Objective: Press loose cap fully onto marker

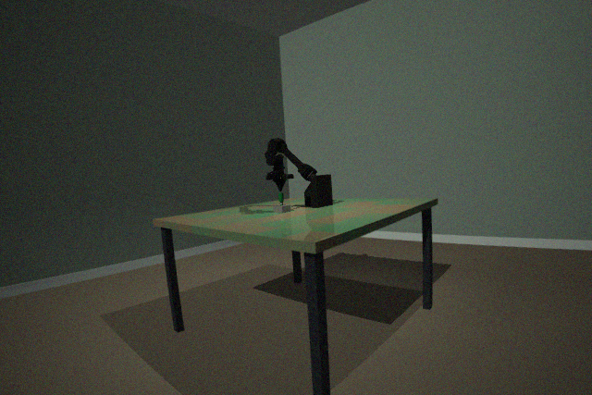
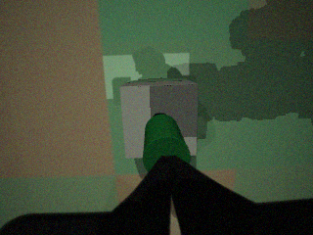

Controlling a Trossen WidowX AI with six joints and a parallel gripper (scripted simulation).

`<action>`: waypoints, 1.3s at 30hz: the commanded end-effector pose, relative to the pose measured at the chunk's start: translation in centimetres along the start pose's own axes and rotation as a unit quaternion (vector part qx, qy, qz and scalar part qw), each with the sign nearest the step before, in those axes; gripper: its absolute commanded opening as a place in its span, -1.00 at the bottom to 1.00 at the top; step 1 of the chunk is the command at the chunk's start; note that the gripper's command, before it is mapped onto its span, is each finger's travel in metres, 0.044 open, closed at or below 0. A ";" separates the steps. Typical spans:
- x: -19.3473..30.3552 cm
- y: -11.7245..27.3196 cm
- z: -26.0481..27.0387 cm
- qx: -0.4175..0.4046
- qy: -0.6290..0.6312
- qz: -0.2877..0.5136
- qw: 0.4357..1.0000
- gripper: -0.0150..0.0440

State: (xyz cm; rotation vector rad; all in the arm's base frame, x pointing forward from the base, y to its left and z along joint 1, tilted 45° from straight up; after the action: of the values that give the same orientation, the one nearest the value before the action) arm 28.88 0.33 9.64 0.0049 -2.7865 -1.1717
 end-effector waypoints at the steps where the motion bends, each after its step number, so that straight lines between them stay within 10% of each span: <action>1: 0.2 -0.7 0.1 0.002 0.004 0.003 1.000 -0.49; 18: -0.1 -1.1 0.0 0.000 0.001 -0.002 1.000 -0.49; 31: -0.1 7.6 0.1 -0.001 0.001 -0.002 1.000 -0.49; 39: -0.1 7.6 0.1 -0.001 0.001 -0.002 1.000 0.22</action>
State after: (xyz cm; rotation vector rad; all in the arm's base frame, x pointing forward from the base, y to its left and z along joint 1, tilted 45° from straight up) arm 29.20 5.64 14.79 0.0121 -2.7802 -1.1664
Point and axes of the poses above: the point midway between the two fingers, 35 mm back from their tips, its own y axis back along the fingers, its own z axis across the jaws, x = y × z, the point moved 8 cm from there along y, back along the fingers, and after that the axes turned 8 degrees about y, right-handed, at the moved point
